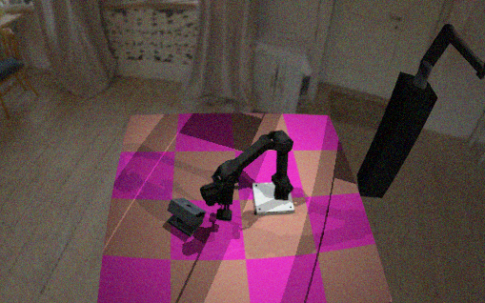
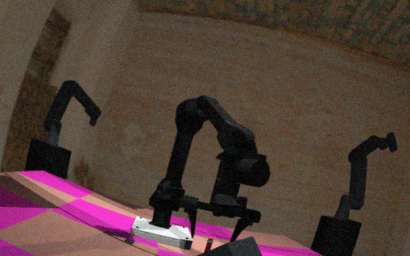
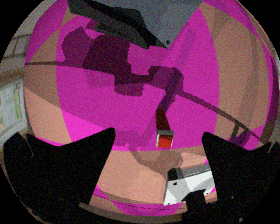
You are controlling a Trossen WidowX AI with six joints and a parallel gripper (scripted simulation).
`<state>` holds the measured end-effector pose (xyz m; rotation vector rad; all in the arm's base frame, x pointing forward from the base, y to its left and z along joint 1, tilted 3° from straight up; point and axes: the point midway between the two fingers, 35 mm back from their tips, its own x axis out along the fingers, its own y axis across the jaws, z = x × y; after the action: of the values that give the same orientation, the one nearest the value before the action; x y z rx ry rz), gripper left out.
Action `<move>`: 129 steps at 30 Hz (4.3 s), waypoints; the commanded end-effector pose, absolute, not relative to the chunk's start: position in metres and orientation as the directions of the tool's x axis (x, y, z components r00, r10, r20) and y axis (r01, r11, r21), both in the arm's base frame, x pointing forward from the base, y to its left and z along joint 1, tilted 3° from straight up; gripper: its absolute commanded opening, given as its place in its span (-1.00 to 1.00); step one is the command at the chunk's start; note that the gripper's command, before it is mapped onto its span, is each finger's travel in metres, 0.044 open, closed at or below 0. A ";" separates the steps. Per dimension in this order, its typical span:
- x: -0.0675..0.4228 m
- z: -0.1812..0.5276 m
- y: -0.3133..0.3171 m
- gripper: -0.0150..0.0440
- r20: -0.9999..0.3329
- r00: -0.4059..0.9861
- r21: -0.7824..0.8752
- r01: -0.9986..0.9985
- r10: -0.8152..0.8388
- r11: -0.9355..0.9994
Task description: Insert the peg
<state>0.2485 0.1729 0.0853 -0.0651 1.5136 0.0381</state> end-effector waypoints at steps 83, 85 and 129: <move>0.254 0.135 0.171 -0.49 -0.998 0.047 0.045 -0.009 0.045 0.999; 0.256 0.136 0.171 -0.49 -0.997 0.047 0.057 0.000 0.057 0.998; 0.296 0.152 0.151 -0.49 -0.949 0.099 0.312 0.169 0.299 0.935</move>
<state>0.2934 0.1515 0.1500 0.3651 1.4870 0.0871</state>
